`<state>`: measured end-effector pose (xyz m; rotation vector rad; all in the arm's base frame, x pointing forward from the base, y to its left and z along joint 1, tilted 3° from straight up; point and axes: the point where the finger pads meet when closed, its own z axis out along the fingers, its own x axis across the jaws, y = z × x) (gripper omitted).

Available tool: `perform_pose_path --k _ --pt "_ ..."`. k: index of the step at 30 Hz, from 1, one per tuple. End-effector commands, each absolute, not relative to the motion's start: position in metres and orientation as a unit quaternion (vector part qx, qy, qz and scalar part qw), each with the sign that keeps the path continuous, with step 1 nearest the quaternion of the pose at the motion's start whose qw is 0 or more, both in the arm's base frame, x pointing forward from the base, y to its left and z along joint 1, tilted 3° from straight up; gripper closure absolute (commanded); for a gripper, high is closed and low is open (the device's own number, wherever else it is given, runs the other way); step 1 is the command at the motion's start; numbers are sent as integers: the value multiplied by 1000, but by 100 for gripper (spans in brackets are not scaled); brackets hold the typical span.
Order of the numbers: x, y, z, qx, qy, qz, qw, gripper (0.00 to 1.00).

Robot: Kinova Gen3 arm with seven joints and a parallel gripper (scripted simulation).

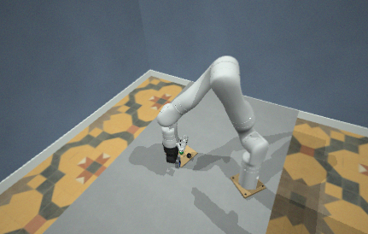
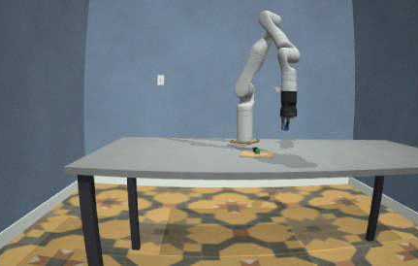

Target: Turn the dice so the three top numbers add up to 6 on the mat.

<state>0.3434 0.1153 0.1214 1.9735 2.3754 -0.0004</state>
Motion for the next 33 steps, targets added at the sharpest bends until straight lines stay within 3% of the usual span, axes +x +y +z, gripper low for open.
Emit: perform_pose_path --k 1,16,33 --pt "361 98 122 657 754 -1 30 60" --pt "448 -33 134 737 675 3 30 60" --pt "451 -40 134 741 671 3 30 60"
